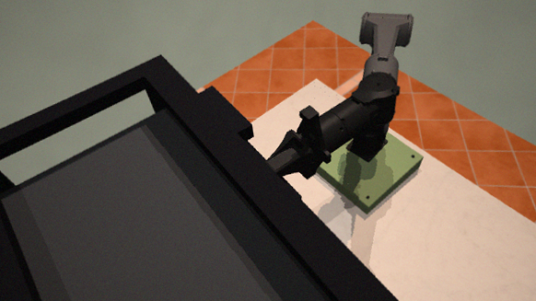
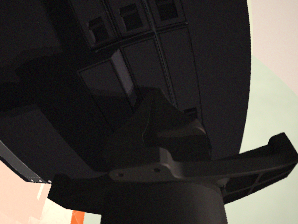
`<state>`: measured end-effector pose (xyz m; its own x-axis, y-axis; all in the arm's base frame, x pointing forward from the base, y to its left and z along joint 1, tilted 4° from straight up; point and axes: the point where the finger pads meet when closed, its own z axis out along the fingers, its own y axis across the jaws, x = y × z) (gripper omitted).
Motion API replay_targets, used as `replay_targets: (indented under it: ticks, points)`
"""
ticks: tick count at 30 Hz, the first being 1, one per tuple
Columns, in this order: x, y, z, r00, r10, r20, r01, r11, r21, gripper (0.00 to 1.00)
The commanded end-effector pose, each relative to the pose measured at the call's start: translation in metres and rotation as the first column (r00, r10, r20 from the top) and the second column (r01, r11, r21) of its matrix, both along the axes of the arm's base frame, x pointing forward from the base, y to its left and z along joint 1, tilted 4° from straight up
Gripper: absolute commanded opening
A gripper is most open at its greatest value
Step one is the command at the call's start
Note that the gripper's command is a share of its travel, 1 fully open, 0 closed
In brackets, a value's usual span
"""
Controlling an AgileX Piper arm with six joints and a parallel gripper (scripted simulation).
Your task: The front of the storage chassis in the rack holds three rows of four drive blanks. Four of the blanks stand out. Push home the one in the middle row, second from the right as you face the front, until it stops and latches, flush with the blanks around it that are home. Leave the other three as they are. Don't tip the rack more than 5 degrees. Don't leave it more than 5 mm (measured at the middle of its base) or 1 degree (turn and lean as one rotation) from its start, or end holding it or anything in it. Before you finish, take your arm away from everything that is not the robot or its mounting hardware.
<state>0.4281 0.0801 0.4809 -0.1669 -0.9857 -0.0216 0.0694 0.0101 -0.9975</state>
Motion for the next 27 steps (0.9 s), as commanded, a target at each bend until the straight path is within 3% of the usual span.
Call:
replay_targets:
  ticks: [1, 27]
  points:
    - [0.0027, 0.0008, -0.0015, 1.000, 0.001, -0.003, -0.001, 1.000, -0.001, 0.00]
    - [0.0081, 0.0002, -0.0020, 1.000, 0.001, -0.003, -0.001, 1.000, -0.001, 0.00]
